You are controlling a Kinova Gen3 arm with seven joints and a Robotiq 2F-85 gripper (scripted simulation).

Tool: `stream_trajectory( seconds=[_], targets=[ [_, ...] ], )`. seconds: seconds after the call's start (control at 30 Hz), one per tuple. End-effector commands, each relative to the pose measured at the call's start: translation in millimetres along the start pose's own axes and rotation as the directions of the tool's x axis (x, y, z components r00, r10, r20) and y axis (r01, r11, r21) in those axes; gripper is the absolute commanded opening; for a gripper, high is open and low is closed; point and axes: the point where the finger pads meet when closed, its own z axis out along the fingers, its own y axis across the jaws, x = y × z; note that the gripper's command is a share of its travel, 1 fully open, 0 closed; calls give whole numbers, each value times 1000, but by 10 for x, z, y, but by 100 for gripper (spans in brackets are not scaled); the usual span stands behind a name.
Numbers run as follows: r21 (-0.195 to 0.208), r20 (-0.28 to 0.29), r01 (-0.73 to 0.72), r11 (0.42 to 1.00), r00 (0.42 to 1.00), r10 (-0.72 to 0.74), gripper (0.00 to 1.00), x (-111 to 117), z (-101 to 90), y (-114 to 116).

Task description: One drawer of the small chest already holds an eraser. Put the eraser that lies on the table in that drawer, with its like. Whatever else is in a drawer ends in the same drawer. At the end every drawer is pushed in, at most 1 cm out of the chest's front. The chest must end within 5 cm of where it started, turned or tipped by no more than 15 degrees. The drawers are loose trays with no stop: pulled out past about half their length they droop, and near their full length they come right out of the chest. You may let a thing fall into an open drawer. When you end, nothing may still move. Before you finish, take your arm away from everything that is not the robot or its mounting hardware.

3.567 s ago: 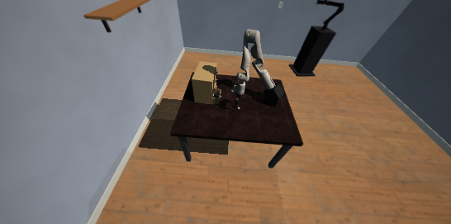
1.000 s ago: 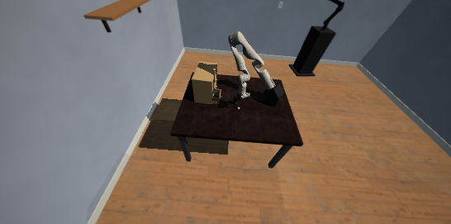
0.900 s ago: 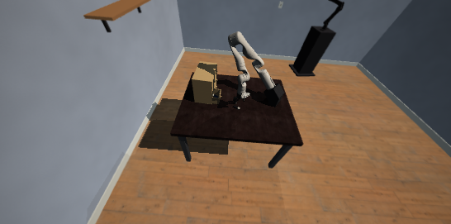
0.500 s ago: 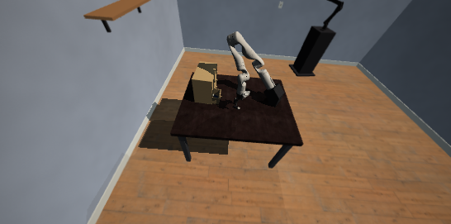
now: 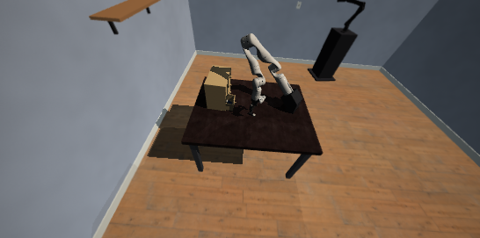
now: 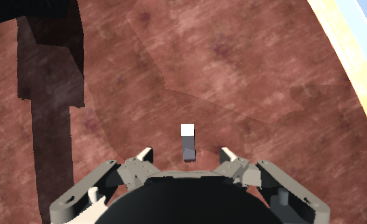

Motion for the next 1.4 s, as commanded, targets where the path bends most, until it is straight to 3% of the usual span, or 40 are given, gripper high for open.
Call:
stream_trajectory(
  seconds=[0.0, 0.57, 0.6, 1.37],
  targets=[
    [-3, -1, 14, 1000, 1000, -14, 100, -7, -7, 9],
    [-7, 0, 51, 999, 999, -51, 100, -13, -12, 22],
    [-7, 0, 51, 999, 999, -51, 38, -13, -12, 22],
    [-7, 0, 51, 999, 999, -51, 38, -13, -11, 22]
  ],
)
